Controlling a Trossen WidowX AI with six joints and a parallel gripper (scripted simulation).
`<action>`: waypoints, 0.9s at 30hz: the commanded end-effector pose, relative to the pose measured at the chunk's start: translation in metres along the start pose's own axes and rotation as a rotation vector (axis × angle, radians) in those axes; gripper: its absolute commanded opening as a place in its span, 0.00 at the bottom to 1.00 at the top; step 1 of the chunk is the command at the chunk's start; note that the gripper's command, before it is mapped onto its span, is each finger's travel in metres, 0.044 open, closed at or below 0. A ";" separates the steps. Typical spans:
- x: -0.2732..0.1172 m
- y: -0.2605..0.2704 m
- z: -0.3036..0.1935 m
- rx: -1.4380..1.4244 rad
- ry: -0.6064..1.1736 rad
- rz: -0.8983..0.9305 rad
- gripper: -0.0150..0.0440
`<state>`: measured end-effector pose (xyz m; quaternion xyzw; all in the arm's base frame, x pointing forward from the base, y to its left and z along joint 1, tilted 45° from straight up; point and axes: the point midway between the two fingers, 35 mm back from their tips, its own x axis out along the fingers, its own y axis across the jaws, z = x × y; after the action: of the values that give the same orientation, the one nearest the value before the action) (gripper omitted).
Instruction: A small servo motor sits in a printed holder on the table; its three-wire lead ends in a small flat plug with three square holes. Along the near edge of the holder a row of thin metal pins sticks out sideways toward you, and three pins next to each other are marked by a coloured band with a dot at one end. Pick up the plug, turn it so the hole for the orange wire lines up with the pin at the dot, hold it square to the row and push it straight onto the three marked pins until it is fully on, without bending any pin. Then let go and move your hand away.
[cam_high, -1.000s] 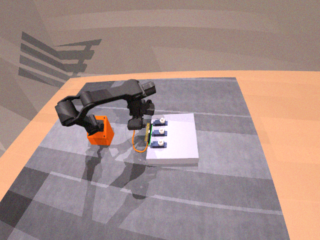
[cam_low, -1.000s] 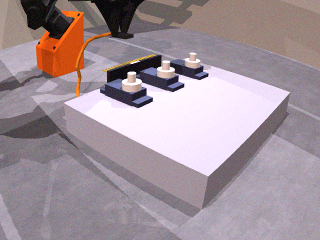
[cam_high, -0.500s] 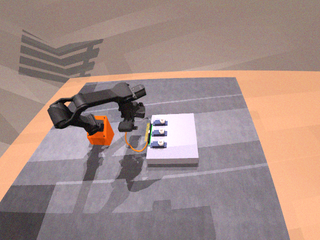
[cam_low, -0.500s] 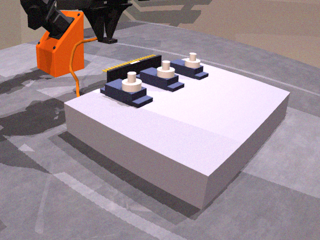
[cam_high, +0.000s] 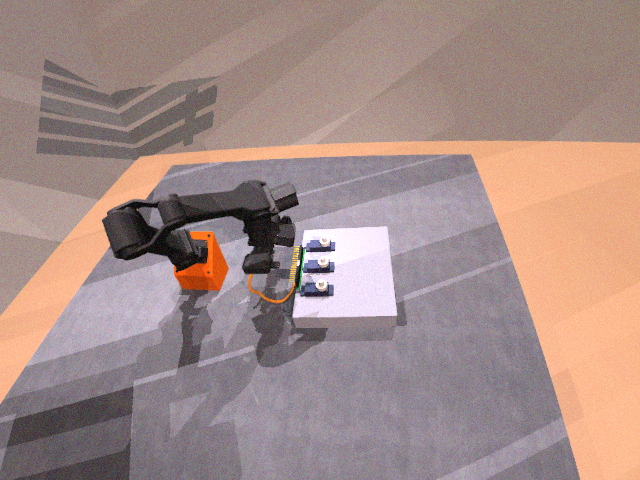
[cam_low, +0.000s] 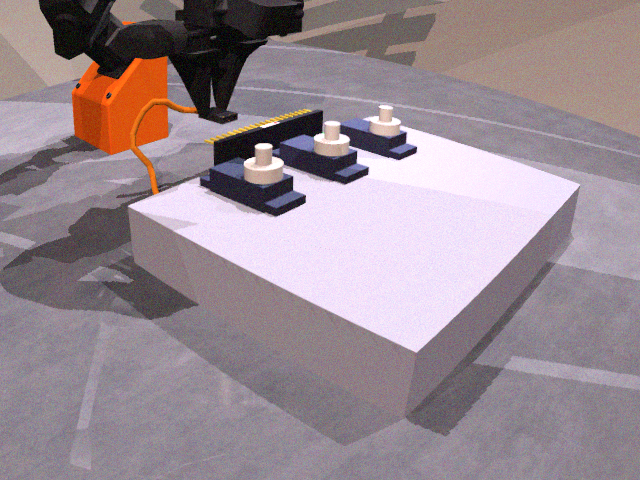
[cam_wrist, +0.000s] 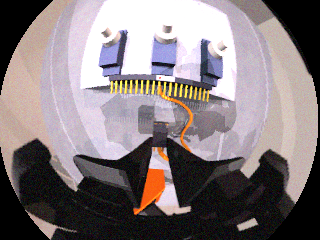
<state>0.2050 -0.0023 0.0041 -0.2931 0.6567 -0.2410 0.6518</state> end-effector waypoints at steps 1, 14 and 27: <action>0.000 0.001 0.014 -0.001 -0.004 -0.003 0.25; 0.000 0.000 0.032 0.000 -0.005 -0.003 0.25; -0.001 0.000 0.040 0.000 -0.005 -0.003 0.25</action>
<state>0.2418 0.0009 0.0037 -0.2915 0.6549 -0.2418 0.6540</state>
